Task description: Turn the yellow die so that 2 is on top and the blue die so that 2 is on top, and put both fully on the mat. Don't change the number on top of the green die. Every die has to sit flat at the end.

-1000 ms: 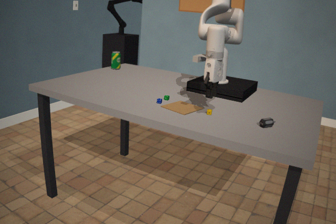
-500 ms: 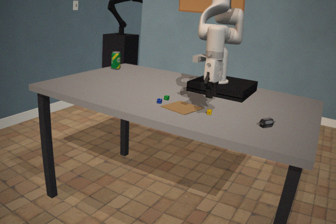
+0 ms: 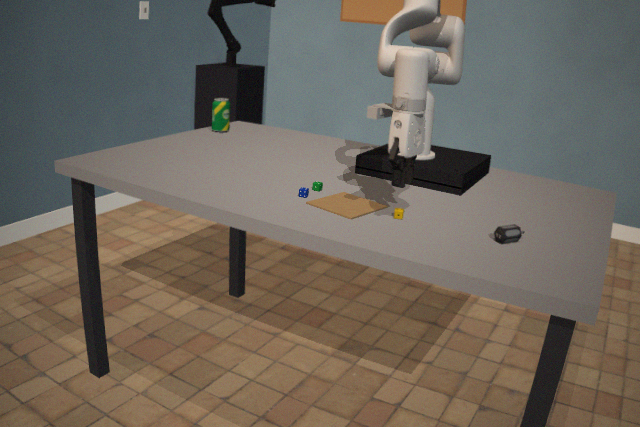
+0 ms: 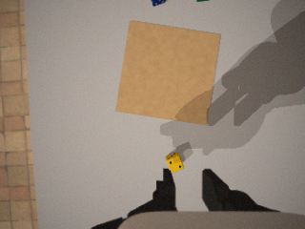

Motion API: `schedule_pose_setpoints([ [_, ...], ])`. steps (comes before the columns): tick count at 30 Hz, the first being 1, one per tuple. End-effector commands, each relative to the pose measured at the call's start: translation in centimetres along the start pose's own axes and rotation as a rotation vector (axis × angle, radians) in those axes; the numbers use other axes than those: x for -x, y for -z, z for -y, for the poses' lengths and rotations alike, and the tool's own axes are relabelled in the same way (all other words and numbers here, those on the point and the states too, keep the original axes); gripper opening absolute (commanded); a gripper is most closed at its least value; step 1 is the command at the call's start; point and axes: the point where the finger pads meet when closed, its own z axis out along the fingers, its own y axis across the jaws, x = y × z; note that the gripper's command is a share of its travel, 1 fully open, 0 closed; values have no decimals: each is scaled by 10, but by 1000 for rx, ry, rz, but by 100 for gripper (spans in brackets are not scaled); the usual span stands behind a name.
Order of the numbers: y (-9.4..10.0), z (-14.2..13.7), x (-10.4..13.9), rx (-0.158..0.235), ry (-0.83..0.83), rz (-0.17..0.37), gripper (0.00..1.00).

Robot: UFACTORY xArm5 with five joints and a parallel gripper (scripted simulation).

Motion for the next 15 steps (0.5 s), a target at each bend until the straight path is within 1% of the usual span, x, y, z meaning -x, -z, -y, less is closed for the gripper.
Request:
schedule_pose_setpoints([
  [1, 1, 1, 0, -3, 1, 1, 36],
  [15, -5, 1, 0, -4, 21, 1, 36],
])
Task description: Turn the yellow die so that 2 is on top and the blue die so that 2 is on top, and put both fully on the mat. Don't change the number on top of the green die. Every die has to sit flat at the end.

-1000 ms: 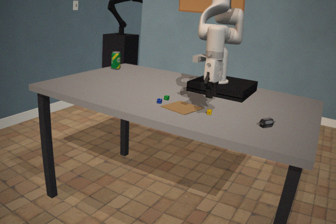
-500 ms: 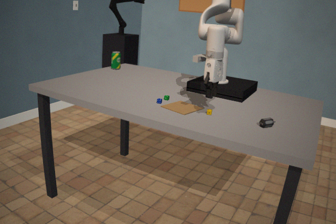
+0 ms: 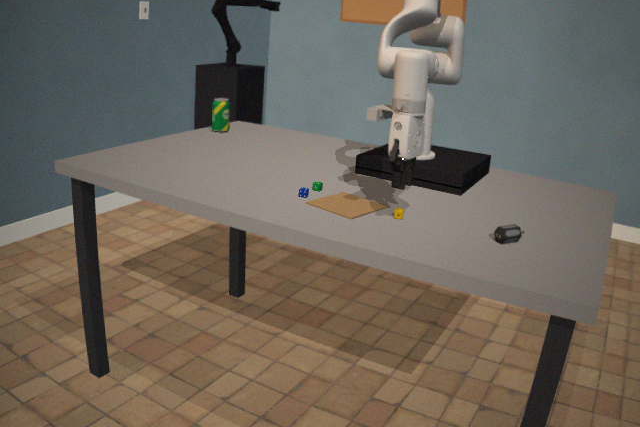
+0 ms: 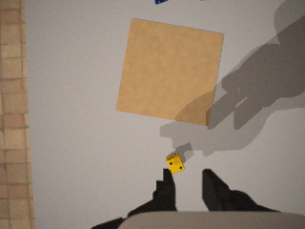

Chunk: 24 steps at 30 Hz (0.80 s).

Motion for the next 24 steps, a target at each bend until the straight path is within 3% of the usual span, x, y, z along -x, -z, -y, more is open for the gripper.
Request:
schedule_pose_setpoints([
  [1, -3, 1, 0, -3, 5, 1, 36],
  [24, -37, 2, -1, -3, 5, 1, 36],
])
